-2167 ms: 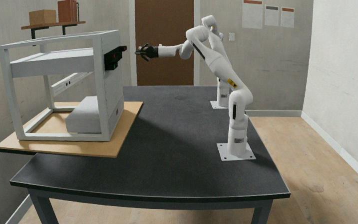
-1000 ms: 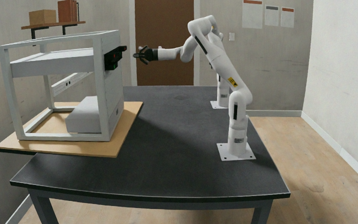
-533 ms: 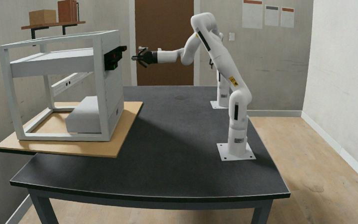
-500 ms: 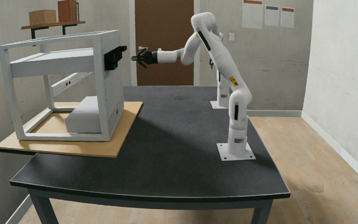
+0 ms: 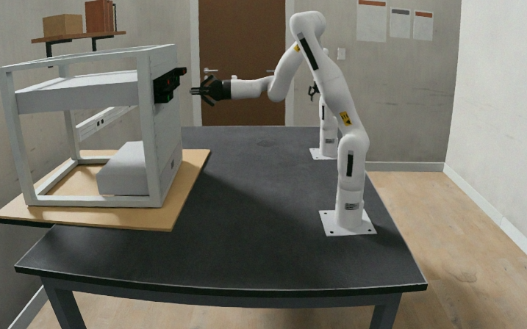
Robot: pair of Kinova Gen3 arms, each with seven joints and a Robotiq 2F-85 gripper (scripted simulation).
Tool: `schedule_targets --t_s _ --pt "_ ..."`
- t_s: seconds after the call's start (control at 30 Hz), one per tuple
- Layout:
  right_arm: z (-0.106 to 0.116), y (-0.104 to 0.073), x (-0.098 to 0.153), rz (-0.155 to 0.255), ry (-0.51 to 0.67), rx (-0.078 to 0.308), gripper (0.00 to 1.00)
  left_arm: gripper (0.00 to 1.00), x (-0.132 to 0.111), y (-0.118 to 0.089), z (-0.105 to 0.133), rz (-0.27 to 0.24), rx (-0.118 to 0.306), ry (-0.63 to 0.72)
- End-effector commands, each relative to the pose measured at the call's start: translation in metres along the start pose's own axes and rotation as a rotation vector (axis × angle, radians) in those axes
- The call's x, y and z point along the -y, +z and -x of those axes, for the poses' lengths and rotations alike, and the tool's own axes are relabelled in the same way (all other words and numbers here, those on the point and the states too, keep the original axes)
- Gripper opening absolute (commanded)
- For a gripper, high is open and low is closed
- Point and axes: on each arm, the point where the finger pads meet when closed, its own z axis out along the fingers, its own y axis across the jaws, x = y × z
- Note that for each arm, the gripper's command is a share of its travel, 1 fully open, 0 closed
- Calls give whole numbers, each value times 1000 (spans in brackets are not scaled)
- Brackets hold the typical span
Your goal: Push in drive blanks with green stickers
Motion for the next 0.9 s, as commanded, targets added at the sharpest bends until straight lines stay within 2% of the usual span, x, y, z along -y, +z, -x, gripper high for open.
schedule_targets --t_s 0.0,0.37,0.87 --pt "0 -1 0 0 0 2 1000 99 0 0 16 -4 -3 -2" --pt "0 -1 0 0 0 2 1000 99 -3 0 54 -4 -3 -1" --pt "0 -1 0 0 0 2 1000 99 -4 0 69 -4 -3 -1"
